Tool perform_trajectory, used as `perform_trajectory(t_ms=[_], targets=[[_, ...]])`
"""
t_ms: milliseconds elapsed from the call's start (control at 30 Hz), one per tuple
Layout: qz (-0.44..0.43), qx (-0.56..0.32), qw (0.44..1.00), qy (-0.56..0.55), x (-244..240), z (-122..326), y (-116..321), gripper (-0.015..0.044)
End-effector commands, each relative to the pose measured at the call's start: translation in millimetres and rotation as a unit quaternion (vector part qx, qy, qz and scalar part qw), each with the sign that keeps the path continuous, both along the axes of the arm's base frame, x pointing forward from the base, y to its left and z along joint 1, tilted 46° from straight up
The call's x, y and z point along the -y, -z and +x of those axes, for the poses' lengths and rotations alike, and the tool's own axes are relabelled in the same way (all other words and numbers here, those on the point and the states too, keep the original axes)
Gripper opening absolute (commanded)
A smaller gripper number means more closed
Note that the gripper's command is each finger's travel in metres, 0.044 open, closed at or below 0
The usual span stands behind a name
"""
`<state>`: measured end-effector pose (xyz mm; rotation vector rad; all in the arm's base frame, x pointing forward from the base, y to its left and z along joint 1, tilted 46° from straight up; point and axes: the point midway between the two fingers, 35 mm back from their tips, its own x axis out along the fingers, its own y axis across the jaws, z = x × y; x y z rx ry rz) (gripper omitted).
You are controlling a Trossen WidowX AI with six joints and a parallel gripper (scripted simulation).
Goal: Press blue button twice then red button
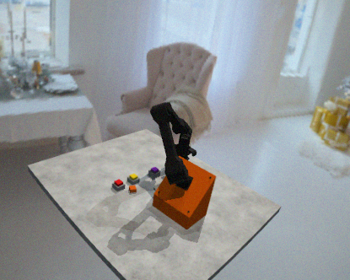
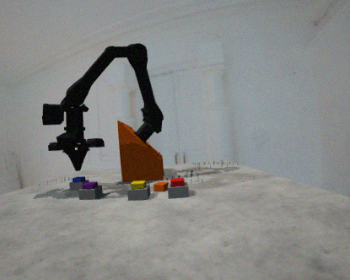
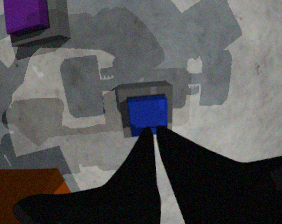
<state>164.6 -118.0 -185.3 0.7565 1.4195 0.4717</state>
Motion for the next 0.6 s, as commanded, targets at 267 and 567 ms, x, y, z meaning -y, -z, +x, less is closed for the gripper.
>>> perform_trajectory(t_ms=[267,567], targets=[[-0.002,0.001,1.000,-0.004,-6.9,2.2,7.9,0.0020],[-0.001,0.001,1.000,-0.004,-17.6,3.8,18.1,0.0020]])
